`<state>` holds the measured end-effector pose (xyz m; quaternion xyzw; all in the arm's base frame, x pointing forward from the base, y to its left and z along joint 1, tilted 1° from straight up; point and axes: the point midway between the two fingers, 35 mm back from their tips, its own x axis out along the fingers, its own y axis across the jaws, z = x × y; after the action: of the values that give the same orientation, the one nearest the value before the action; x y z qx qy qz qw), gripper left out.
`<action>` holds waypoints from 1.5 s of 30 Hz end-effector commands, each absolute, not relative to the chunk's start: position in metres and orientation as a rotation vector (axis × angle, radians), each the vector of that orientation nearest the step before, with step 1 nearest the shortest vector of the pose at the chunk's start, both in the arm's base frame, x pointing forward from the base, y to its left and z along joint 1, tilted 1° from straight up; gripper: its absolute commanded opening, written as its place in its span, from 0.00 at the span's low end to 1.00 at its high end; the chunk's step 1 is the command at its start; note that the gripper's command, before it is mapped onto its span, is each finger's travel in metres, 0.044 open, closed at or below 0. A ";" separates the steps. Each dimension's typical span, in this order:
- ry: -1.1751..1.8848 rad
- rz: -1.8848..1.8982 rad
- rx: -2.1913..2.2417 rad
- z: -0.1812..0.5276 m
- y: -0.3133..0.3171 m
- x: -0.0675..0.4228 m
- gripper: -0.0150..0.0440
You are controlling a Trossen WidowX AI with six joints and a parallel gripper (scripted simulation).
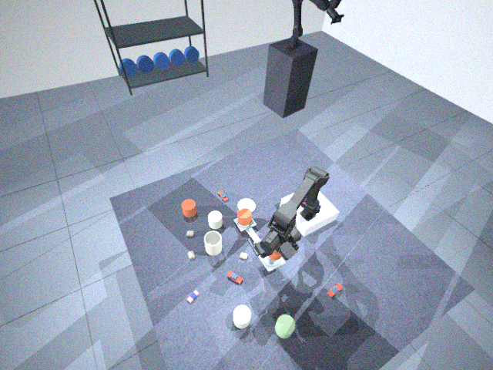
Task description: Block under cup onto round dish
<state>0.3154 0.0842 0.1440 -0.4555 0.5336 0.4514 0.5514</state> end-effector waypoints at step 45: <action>1.244 1.077 -1.067 0.016 0.212 0.255 0.25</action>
<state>0.2548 0.2114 0.0253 -0.4534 0.5271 0.4569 0.5548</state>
